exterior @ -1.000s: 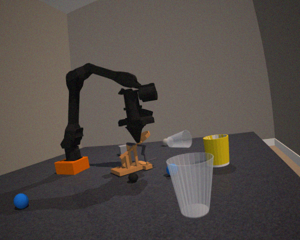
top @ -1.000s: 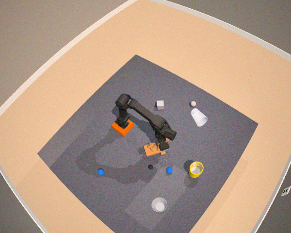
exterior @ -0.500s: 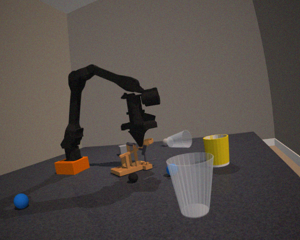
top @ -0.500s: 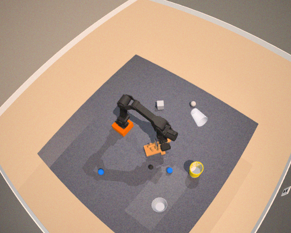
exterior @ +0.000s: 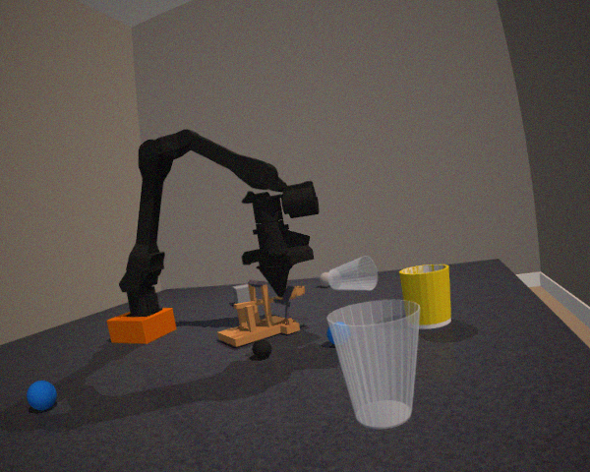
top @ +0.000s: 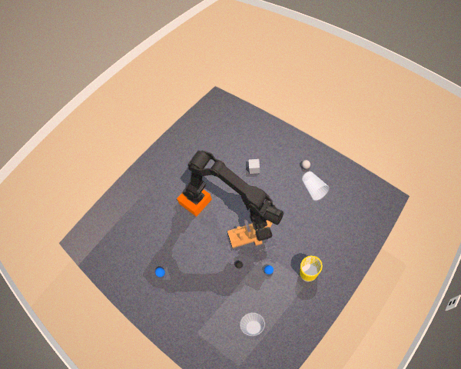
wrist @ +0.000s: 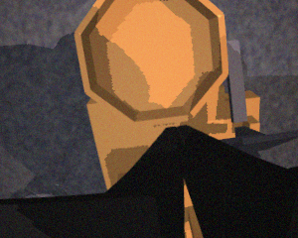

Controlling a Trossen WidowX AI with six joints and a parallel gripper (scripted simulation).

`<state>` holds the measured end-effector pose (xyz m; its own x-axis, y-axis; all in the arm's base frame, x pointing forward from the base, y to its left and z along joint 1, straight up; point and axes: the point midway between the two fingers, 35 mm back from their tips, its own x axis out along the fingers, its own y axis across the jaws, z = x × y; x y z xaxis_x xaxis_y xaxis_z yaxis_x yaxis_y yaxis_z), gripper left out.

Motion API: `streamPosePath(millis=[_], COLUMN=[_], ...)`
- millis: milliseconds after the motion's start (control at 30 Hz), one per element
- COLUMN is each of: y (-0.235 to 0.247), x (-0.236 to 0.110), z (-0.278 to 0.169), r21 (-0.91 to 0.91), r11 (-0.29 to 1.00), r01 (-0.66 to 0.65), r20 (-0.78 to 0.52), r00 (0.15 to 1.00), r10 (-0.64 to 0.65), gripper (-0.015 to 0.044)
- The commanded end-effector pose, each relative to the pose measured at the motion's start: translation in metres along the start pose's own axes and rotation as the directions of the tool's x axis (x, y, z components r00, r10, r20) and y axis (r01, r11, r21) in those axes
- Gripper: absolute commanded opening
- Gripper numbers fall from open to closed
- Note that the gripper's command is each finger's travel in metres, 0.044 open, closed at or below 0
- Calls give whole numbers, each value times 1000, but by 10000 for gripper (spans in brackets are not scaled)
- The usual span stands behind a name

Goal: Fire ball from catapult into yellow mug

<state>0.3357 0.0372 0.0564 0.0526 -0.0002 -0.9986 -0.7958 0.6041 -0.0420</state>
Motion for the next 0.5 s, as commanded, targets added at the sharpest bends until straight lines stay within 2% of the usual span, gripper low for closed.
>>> streamPosePath(millis=[0,333,367,467], y=[3,3,0,0], x=[11,26,14,14], z=[0,0,3,3], r21=[5,5,-2,-2], r11=[1000,1000,1000,1000], r01=[-14,-14,4,4], r20=[-8,-8,3,3], r00=[1000,1000,1000,1000], r10=[14,14,-4,-4], gripper=[0,0,0,0])
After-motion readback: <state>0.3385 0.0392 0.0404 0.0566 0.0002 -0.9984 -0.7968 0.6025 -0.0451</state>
